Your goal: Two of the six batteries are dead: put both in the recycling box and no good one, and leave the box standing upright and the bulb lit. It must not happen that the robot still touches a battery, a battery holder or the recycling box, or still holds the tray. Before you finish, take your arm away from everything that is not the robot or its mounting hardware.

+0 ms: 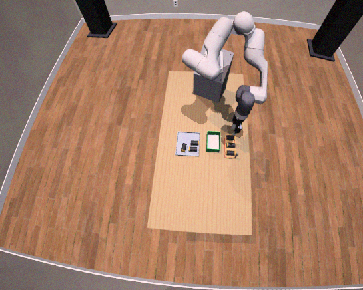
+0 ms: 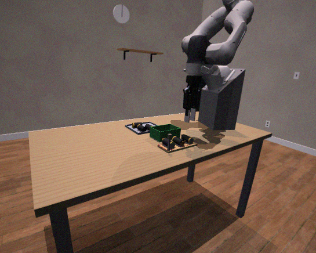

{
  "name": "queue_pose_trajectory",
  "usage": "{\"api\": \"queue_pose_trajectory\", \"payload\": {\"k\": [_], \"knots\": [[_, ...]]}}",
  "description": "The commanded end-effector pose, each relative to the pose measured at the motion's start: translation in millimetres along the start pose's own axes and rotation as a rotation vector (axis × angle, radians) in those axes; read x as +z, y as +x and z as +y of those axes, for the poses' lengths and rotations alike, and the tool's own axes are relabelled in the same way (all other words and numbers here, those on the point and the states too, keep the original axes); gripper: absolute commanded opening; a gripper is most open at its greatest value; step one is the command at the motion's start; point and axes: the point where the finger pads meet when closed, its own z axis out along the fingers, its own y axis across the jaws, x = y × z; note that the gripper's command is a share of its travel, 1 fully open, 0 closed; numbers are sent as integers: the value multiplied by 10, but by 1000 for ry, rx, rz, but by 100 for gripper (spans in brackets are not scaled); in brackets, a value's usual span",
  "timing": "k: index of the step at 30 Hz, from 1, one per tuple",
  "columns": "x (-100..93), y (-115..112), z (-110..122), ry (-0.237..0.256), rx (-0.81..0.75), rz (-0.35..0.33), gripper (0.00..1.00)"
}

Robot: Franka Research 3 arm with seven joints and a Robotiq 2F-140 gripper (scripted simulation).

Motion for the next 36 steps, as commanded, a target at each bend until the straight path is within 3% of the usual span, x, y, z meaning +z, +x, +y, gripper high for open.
{"api": "queue_pose_trajectory", "payload": {"k": [1, 12, 14, 29, 31, 36], "knots": [[-3, -12, 5, -3, -217, -3, 29], [-3, -12, 5, -2, -830, -4, 29], [-3, -12, 5, -2, -830, -4, 29], [-3, -12, 5, 0, -1873, -5, 29], [-3, -12, 5, 0, -1873, -5, 29], [-3, -12, 5, 1, -2192, -5, 29]]}}
